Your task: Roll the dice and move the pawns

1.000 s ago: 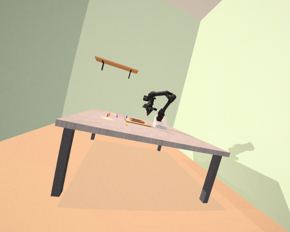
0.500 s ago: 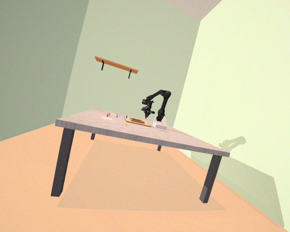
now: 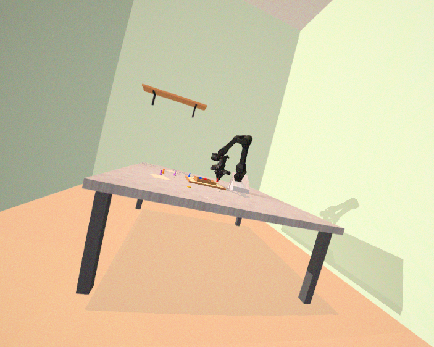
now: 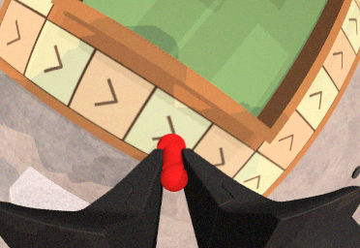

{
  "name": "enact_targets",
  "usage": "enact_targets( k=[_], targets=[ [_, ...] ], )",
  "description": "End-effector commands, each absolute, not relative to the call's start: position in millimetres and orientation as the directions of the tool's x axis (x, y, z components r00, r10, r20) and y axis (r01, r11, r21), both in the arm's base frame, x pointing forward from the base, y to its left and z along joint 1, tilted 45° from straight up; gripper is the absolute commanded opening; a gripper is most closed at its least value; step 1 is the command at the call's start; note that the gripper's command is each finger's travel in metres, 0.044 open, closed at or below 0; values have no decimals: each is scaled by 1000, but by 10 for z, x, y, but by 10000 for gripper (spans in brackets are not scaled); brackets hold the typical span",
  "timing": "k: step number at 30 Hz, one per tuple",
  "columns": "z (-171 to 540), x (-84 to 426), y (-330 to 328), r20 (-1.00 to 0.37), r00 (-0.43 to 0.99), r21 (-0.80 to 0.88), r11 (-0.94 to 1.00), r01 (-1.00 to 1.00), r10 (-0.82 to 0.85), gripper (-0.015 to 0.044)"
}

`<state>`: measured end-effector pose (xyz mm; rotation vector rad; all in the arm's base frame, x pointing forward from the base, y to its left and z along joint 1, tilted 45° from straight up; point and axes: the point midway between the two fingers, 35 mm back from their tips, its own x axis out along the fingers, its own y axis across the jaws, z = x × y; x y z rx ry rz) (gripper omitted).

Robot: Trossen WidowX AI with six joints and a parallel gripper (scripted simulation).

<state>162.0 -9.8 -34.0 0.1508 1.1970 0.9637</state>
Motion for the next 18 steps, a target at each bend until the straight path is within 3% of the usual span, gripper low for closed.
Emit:
enact_targets(
  k=[1, 16, 18],
  targets=[
    [-390, 1611, -37, -709, 36, 577, 609, -543, 704, 0],
    [-508, 1616, 84, -708, 36, 578, 609, -544, 705, 0],
    [-480, 1629, 43, -715, 38, 568, 612, -551, 698, 53]
  ],
)
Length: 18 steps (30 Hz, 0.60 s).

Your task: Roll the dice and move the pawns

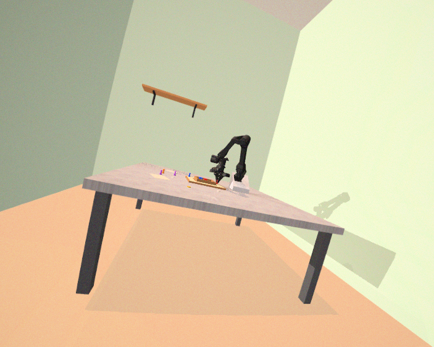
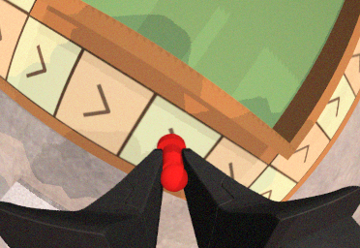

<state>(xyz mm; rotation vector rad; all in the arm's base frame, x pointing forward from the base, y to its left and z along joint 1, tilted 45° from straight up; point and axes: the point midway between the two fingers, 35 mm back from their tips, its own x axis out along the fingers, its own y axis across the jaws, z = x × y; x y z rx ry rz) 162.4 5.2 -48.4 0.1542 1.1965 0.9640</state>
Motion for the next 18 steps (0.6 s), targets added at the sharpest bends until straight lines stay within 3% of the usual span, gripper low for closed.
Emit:
enact_targets(
  k=[1, 14, 18],
  targets=[
    [-480, 1629, 43, -715, 38, 568, 612, -551, 698, 79],
    [-464, 1630, 24, -715, 38, 568, 612, -550, 698, 420],
    [-163, 1603, -271, -711, 36, 576, 611, -543, 702, 440]
  ],
)
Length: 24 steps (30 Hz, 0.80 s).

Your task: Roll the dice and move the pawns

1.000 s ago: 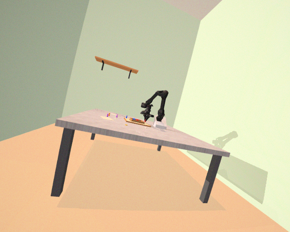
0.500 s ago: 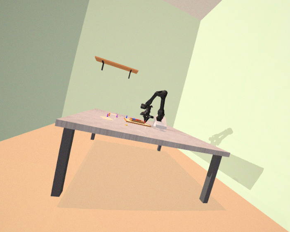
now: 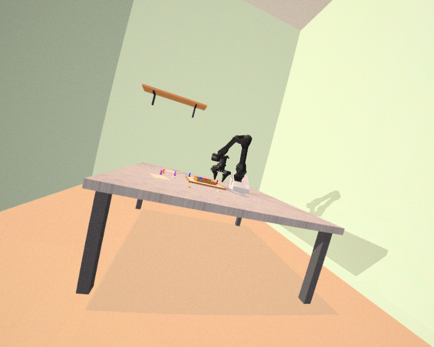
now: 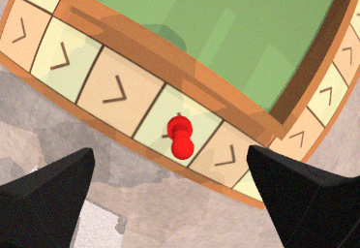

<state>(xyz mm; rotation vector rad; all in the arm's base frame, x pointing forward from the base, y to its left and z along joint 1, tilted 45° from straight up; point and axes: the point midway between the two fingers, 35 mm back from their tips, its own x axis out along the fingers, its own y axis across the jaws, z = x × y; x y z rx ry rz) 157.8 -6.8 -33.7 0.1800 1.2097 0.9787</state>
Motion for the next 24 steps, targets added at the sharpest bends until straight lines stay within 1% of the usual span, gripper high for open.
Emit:
enact_targets(
  k=[1, 4, 7, 13, 24],
  targets=[
    [-142, 1598, -288, -710, 36, 577, 610, -543, 703, 440],
    [-142, 1598, -288, -710, 36, 577, 610, -543, 703, 440],
    [-146, 1752, -382, -711, 37, 572, 609, -550, 702, 361],
    [-197, 2382, -697, -715, 40, 553, 600, -579, 698, 204],
    [-429, 3475, -991, -715, 45, 520, 575, -632, 697, 200]
  ],
)
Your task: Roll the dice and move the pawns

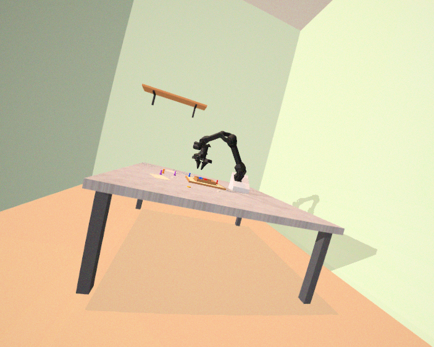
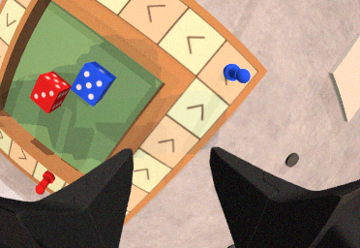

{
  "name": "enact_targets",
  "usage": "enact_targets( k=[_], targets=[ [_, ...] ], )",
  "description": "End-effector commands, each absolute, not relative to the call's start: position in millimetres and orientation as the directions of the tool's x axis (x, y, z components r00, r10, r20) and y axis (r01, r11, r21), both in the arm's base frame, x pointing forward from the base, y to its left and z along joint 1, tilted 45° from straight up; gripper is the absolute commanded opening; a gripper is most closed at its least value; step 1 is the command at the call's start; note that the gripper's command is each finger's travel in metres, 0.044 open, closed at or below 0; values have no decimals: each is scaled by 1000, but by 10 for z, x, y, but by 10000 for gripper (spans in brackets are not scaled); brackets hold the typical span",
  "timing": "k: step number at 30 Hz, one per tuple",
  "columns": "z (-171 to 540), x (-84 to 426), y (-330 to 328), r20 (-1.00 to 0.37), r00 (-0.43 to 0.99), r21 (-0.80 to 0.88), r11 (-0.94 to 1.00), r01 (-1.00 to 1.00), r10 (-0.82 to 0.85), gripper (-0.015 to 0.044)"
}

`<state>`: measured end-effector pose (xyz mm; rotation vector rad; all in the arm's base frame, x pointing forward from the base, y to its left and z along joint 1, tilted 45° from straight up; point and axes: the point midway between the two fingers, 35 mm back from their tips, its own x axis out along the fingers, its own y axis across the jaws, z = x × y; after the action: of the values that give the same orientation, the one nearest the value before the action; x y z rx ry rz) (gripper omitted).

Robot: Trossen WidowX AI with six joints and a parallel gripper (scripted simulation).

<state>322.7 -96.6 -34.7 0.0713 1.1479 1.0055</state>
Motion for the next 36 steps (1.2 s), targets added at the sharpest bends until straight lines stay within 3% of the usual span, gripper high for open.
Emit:
enact_targets(
  k=[1, 7, 36],
  targets=[
    [-461, 3560, -1002, -715, 45, 518, 572, -637, 698, 200],
    [-617, 3914, -1018, -712, 46, 506, 558, -658, 700, 200],
    [-927, 3919, -727, -711, 47, 506, 558, -658, 701, 200]
  ],
)
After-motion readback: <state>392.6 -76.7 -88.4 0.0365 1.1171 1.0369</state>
